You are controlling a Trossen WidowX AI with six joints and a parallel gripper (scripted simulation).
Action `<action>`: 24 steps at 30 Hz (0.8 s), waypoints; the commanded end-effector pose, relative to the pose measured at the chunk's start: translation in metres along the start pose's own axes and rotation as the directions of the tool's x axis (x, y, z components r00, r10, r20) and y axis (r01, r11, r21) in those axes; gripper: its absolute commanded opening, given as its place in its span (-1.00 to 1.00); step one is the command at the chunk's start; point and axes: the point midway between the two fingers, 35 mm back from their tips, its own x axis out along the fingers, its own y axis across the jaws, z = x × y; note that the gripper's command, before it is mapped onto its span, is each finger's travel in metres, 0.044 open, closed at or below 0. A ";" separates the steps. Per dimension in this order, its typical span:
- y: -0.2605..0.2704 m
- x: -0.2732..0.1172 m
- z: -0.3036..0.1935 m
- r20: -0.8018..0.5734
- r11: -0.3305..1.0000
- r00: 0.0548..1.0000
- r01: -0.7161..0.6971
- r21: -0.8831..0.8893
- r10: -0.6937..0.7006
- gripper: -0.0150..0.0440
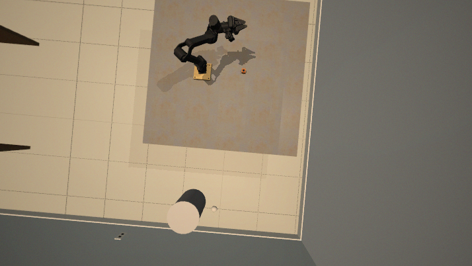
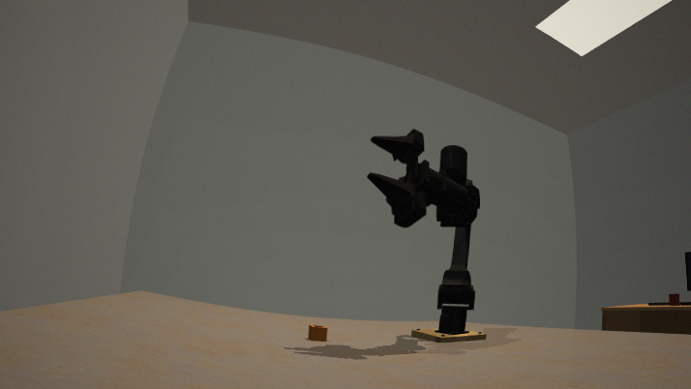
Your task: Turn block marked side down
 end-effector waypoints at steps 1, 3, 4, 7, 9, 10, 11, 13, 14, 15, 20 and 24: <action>-0.001 0.001 0.000 0.000 1.000 1.000 0.005 -0.014 -0.005 0.95; -0.009 0.011 0.002 0.003 0.991 0.999 0.042 -0.127 -0.042 1.00; -0.016 0.019 0.005 0.008 0.972 0.997 0.077 -0.221 -0.078 1.00; -0.043 0.045 0.022 0.063 0.828 0.972 0.226 -0.513 -0.226 1.00; -0.066 0.062 0.043 0.132 0.638 0.925 0.344 -0.689 -0.356 1.00; -0.077 0.067 0.056 0.170 0.527 0.892 0.392 -0.754 -0.420 1.00; -0.087 0.072 0.069 0.210 0.413 0.851 0.431 -0.803 -0.481 1.00; -0.105 0.075 0.098 0.287 0.181 0.750 0.474 -0.862 -0.596 1.00; -0.110 0.075 0.109 0.314 0.099 0.705 0.478 -0.873 -0.636 1.00; -0.115 0.074 0.119 0.338 0.027 0.661 0.476 -0.879 -0.670 1.00; -0.132 0.057 0.169 0.423 -0.267 0.400 0.389 -0.881 -0.813 1.00; -0.135 0.032 0.204 0.433 -0.388 0.148 0.257 -0.885 -0.889 1.00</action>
